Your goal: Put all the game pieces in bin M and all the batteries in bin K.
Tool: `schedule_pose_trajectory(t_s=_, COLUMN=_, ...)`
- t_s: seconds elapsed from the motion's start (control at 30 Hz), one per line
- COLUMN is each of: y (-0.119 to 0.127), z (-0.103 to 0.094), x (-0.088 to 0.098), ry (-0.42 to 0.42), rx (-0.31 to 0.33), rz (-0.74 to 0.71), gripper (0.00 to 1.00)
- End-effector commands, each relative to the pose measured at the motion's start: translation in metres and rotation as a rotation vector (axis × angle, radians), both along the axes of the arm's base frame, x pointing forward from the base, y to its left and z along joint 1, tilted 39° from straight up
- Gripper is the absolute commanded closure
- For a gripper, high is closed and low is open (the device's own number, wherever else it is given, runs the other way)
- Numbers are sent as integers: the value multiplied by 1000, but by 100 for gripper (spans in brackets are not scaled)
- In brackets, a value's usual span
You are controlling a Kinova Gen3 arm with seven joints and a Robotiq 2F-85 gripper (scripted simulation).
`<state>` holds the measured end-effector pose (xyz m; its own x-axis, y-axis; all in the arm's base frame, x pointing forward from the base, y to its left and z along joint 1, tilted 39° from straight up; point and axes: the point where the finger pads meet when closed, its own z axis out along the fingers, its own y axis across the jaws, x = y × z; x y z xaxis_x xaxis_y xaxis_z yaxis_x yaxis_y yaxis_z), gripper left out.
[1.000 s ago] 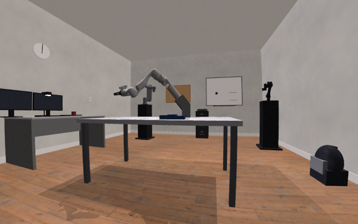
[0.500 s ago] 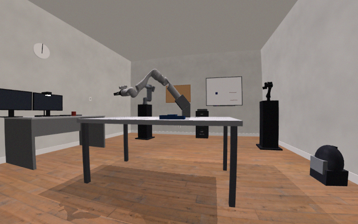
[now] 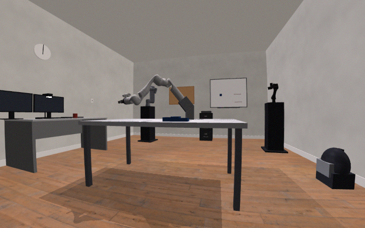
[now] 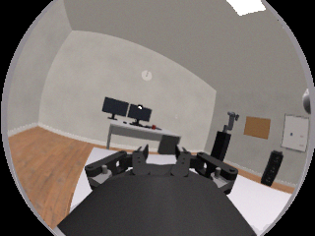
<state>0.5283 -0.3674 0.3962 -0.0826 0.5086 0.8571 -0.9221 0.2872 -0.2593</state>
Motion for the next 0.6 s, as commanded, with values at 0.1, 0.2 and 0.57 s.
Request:
schedule_pose_trajectory(t_s=0.1, y=13, z=-20, x=3, ry=-152, rx=46, rz=144, gripper=91)
schedule_pose_trajectory(t_s=0.2, y=21, z=-36, x=4, ry=-254, rx=83, rz=219, gripper=91)
schedule_pose_trajectory(t_s=0.57, y=41, z=-71, x=6, ry=-459, rx=172, rz=356, gripper=91)
